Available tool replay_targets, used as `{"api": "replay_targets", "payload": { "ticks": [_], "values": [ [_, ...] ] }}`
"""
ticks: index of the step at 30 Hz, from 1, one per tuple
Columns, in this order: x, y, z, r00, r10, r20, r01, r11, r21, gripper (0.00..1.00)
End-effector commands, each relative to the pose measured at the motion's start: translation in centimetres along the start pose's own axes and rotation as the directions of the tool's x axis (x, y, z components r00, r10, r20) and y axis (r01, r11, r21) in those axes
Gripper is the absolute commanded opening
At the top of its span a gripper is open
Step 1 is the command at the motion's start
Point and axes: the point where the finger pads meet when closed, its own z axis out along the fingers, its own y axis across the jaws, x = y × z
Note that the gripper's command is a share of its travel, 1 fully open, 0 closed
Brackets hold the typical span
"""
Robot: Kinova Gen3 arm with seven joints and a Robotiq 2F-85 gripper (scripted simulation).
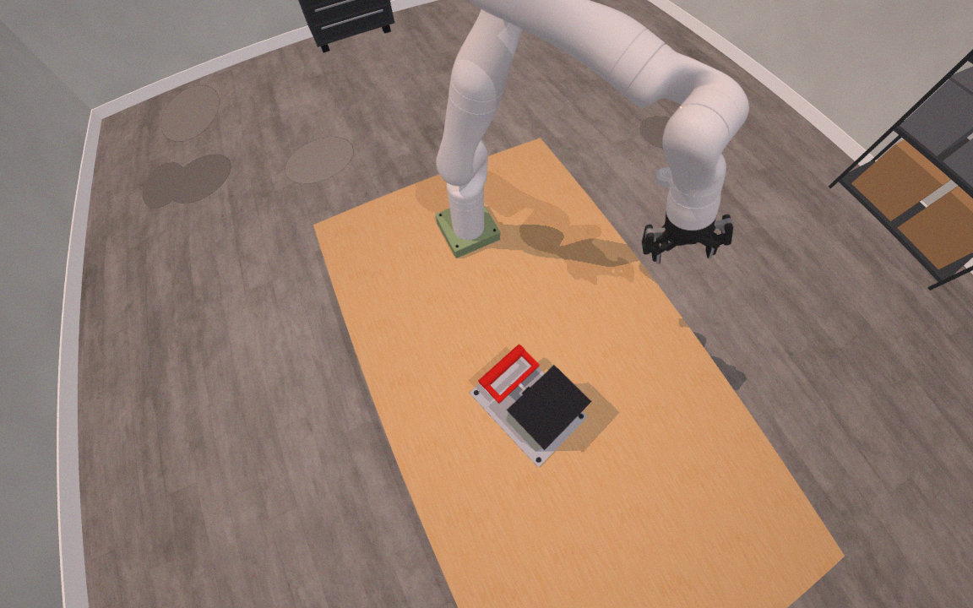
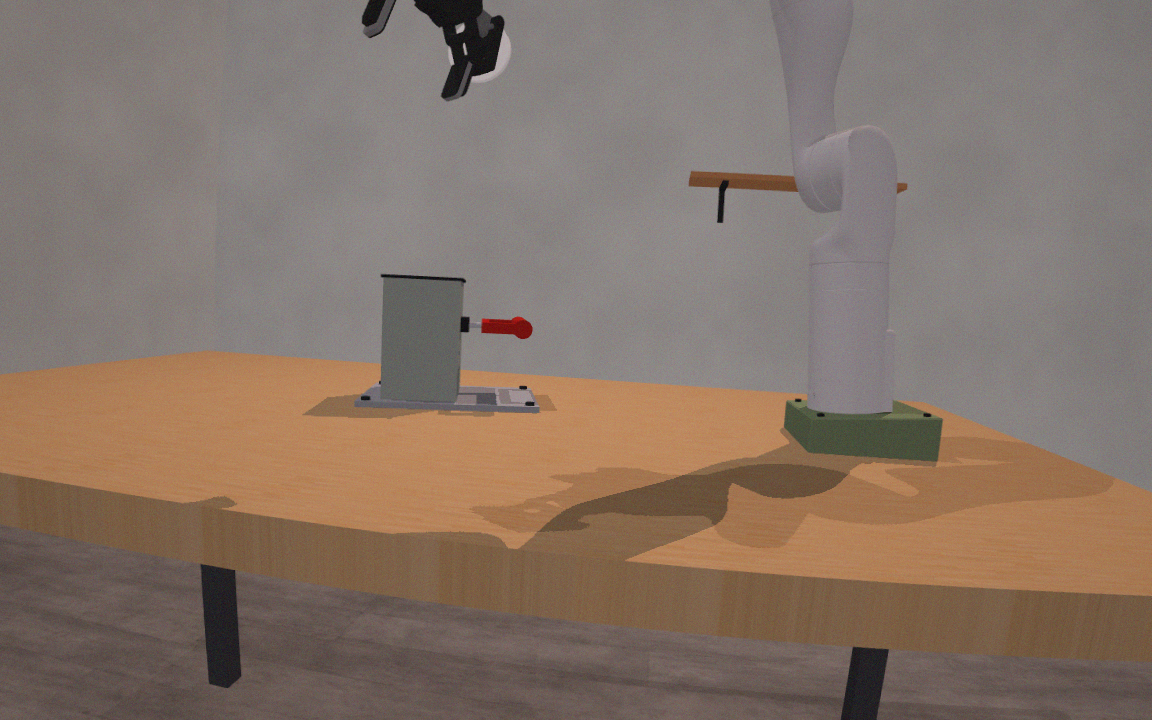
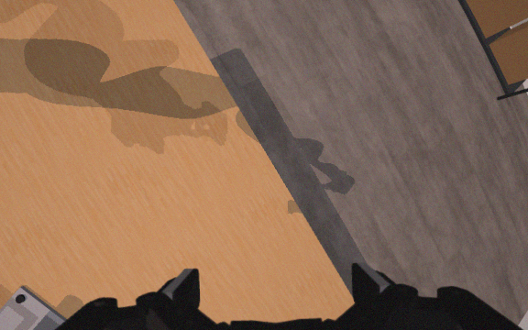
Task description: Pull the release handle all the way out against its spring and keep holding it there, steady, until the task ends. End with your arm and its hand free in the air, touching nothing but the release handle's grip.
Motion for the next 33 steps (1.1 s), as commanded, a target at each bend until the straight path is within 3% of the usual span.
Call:
{"api": "replay_targets", "payload": {
  "ticks": [1, 9, 13, 16, 18, 19, 25, 33],
  "values": [
    [-0.5, -1.1, 0.3, 0.999, 0.041, -0.008, -0.041, 0.999, 0.016, 1.0],
    [-4.4, -7.1, 1.4, 0.967, 0.255, -0.003, -0.254, 0.964, 0.077, 1.0],
    [-6.5, -11.5, 1.8, 0.915, 0.403, 0.007, -0.401, 0.909, 0.113, 1.0],
    [-8.0, -15.3, 2.0, 0.852, 0.523, 0.019, -0.521, 0.843, 0.138, 1.0],
    [-8.0, -15.3, 2.0, 0.852, 0.523, 0.019, -0.521, 0.843, 0.138, 1.0],
    [-8.4, -16.7, 2.0, 0.829, 0.559, 0.023, -0.556, 0.818, 0.146, 1.0],
    [-10.0, -25.2, 2.0, 0.605, 0.794, 0.059, -0.789, 0.588, 0.178, 1.0],
    [-9.5, -35.7, 1.2, 0.194, 0.976, 0.101, -0.968, 0.175, 0.178, 1.0]
  ]
}}
